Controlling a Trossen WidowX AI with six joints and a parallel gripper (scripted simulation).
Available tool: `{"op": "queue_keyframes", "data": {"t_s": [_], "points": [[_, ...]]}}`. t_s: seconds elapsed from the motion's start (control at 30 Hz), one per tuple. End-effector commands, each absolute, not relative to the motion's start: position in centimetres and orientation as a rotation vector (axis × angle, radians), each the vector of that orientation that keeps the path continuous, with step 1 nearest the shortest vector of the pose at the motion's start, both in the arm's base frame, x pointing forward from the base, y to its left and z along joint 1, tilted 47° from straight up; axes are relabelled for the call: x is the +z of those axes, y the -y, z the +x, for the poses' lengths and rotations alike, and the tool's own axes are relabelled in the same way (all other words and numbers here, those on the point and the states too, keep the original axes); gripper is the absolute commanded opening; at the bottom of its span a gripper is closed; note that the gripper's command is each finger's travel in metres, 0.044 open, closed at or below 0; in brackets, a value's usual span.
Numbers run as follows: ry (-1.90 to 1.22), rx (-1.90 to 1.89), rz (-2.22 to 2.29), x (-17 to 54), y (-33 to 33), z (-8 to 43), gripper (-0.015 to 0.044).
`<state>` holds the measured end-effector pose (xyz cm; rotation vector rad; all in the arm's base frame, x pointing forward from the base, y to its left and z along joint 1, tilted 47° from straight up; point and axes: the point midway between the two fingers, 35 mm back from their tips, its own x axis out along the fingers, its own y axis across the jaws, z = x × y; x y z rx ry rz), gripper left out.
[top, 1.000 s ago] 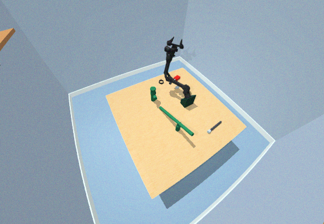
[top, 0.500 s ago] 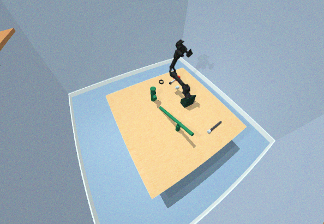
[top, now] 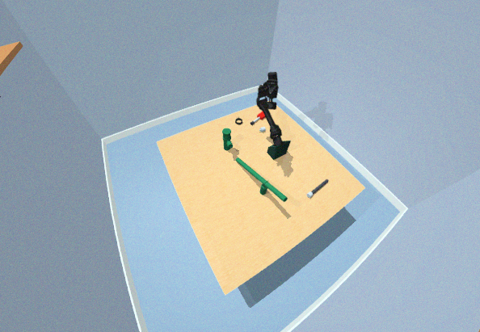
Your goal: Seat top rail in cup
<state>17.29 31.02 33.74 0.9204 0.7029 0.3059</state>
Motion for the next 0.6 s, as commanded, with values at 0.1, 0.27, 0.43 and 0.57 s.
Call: {"op": "queue_keyframes", "data": {"t_s": [0.1,0.27,0.43,0.57], "points": [[-0.65,0.013,0.511,25.3,-26.6,23.9,0.044],[-0.673,-0.185,0.163,19.9,-21.6,27.5,0.044],[-0.767,-0.366,-0.224,15.1,-15.3,29.8,0.044],[-0.906,-0.488,-0.55,11.8,-9.6,30.3,0.044]]}}
